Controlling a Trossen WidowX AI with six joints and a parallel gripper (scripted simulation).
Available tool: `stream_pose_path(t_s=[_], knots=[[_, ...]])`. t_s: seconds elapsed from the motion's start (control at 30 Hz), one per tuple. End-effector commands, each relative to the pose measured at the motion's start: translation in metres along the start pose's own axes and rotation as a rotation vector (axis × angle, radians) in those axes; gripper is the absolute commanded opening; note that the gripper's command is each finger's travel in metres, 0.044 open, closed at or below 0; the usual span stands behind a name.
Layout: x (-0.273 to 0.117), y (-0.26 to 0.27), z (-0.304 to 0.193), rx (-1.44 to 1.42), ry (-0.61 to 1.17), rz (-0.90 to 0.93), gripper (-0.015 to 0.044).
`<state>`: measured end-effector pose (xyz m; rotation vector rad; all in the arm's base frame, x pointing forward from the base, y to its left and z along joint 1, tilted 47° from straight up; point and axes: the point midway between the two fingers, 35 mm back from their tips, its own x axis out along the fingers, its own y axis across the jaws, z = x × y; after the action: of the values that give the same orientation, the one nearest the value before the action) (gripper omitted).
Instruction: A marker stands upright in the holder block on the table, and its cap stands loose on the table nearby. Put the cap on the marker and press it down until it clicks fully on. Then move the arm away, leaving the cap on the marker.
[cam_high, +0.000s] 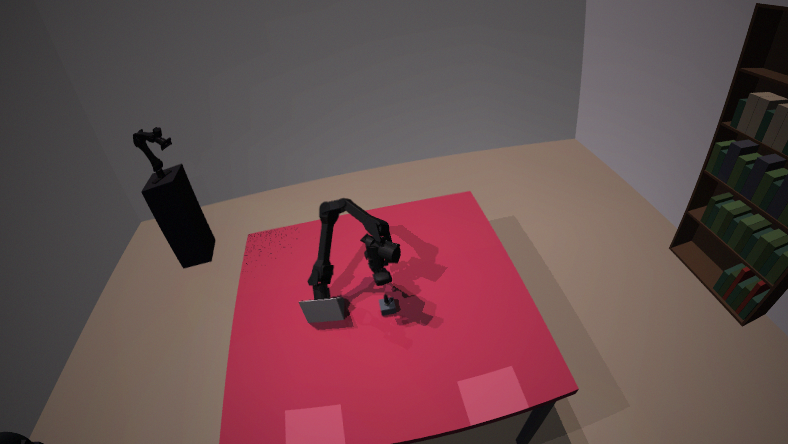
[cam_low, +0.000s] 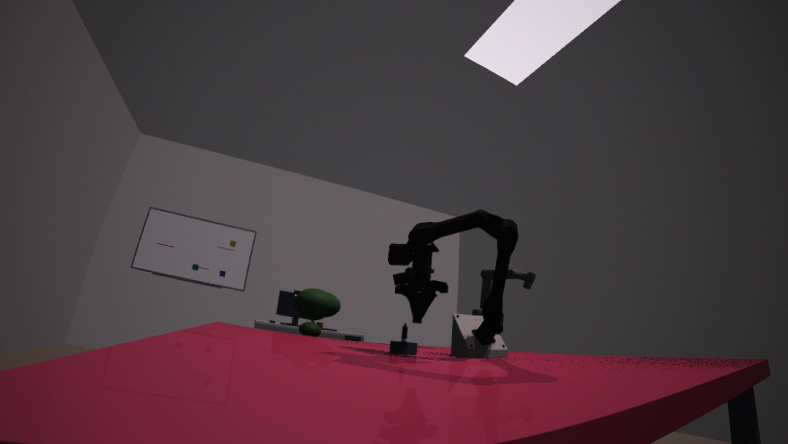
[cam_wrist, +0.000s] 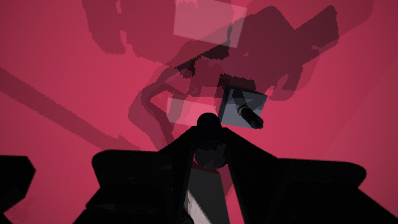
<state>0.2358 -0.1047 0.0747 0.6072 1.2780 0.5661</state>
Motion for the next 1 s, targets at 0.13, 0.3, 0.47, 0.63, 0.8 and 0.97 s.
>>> stream_pose_path(t_s=[0.13,0.3,0.47,0.63,0.8,0.97], knots=[[-0.007,-0.025,0.0,0.0,0.001,0.0,0.0],[-0.011,-0.04,0.0,-0.001,0.001,0.002,0.0],[-0.015,-0.055,-0.002,-0.002,0.001,0.005,0.0],[-0.016,-0.063,-0.003,-0.003,0.0,0.007,0.0],[-0.011,-0.063,-0.004,-0.003,0.0,0.007,0.0],[-0.008,-0.063,-0.003,-0.003,0.0,0.007,0.0]])
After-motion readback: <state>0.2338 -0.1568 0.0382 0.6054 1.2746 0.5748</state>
